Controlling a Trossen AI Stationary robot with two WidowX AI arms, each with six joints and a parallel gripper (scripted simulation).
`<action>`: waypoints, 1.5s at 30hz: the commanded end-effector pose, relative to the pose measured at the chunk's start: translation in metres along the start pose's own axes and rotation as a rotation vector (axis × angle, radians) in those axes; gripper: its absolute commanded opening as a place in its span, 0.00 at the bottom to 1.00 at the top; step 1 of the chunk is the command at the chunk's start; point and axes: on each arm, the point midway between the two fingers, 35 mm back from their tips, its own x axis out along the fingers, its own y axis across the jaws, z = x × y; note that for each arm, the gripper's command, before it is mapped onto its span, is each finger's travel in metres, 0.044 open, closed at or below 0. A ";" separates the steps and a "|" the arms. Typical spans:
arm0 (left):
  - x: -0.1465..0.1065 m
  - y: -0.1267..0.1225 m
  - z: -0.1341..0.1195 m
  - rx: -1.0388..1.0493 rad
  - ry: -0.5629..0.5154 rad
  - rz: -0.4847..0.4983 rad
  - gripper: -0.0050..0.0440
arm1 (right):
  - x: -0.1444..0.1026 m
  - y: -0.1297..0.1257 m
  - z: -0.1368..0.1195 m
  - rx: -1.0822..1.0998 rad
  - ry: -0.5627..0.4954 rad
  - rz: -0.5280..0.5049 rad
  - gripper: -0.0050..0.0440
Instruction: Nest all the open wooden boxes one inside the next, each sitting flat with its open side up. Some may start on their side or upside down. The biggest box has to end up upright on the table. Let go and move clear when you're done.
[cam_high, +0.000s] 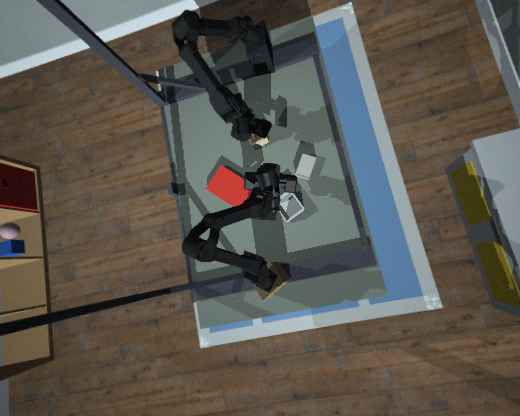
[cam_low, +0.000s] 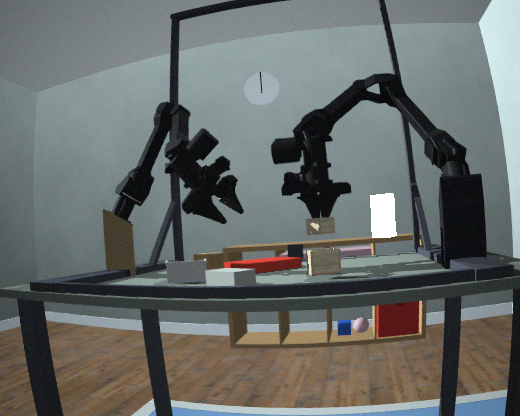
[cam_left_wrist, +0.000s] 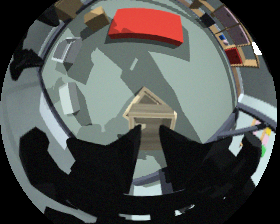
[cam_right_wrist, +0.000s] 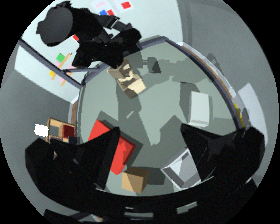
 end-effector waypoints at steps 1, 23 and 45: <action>-0.010 -0.001 0.005 0.014 -0.026 0.017 0.49 | -0.001 -0.008 0.006 -0.047 -0.060 0.042 0.92; -0.010 -0.001 0.005 0.014 -0.026 0.017 0.49 | -0.023 -0.026 0.018 -0.273 -0.246 0.151 0.92; -0.010 -0.001 0.005 0.014 -0.026 0.017 0.49 | -0.053 -0.032 0.010 -0.516 -0.358 0.205 0.92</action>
